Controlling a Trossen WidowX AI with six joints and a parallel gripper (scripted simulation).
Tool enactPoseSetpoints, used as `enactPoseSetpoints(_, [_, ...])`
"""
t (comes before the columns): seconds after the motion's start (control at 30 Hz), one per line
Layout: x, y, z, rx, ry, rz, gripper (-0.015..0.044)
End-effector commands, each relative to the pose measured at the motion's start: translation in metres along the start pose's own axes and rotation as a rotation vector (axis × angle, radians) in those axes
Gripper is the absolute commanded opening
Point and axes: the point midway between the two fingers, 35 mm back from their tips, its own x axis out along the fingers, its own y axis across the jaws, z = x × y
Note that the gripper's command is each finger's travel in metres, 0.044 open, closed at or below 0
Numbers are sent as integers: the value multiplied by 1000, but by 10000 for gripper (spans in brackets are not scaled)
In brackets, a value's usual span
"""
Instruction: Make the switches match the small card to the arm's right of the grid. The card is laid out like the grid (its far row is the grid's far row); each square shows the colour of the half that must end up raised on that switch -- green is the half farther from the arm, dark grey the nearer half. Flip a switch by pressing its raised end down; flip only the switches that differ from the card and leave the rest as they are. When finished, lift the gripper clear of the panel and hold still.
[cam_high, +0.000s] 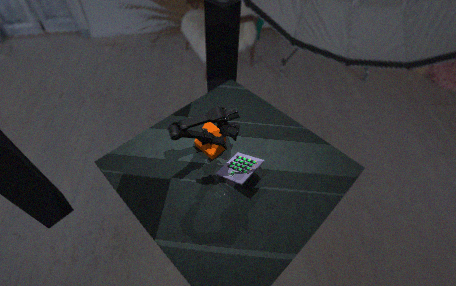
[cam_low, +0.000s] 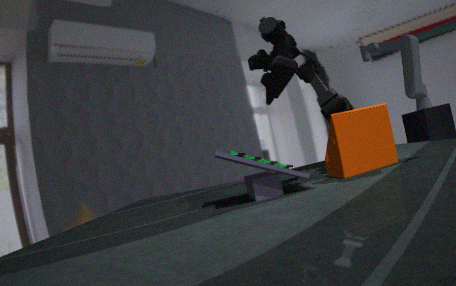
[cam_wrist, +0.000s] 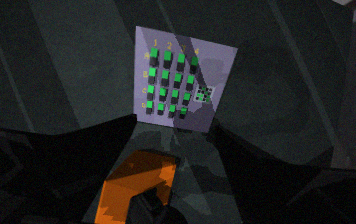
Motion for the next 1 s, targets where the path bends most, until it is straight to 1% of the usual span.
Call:
enactPoseSetpoints(0.0, [2,2,0,1,0,0,374])
enactPoseSetpoints(0.07, [20,18,-1,9,0,0,321])
enactPoseSetpoints(0.23, [88,63,-22,38,-1,-4,190])
enactPoseSetpoints(0.3, [97,67,-27,42,-1,-5,137])
enactPoseSetpoints(0.47, [97,67,-27,42,-1,-5,6])
enactPoseSetpoints(0.57, [99,67,-26,42,-2,-5,0])
enactPoseSetpoints(0.7, [130,66,-27,42,-26,-7,0])
enactPoseSetpoints(0.97, [133,66,-27,42,-28,-7,0])
